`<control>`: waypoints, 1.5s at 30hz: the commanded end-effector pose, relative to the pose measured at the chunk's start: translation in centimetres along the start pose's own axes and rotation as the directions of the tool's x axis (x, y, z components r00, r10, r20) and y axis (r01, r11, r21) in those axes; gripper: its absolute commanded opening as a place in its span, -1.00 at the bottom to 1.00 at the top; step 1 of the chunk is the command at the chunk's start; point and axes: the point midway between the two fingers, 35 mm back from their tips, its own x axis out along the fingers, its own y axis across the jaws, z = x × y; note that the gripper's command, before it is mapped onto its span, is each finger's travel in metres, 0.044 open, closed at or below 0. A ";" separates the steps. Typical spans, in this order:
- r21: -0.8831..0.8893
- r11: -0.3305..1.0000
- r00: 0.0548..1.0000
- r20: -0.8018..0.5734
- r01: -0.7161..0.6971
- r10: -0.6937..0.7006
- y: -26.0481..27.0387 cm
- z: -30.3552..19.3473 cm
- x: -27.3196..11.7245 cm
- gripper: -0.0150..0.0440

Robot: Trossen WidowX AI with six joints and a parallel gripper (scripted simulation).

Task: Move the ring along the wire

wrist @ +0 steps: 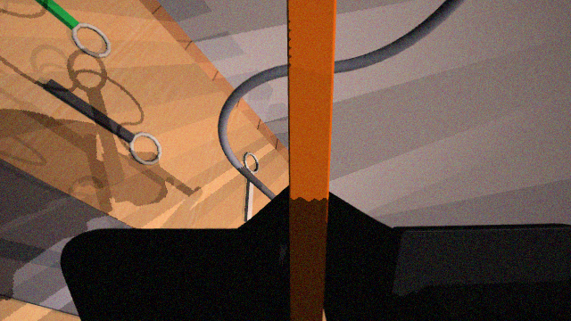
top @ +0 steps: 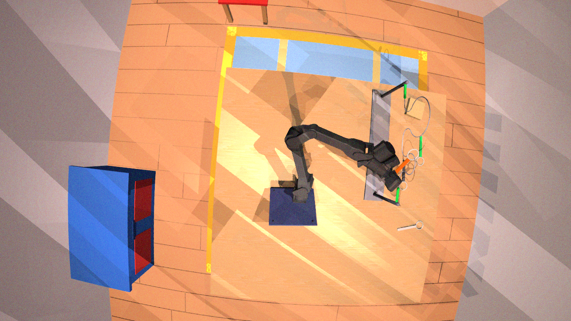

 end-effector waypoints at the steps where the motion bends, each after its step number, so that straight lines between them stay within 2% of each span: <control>1: 0.078 0.996 0.999 0.009 -0.042 0.041 0.5 0.0 0.1 -1.00; 11: 0.257 0.955 0.989 0.051 -0.150 0.142 2.0 0.2 0.1 -1.00; 22: 0.449 0.850 0.962 0.122 -0.274 0.246 3.5 0.8 0.0 -1.00; 45: 0.735 0.470 0.863 0.327 -0.489 0.386 6.1 3.1 -1.0 -1.00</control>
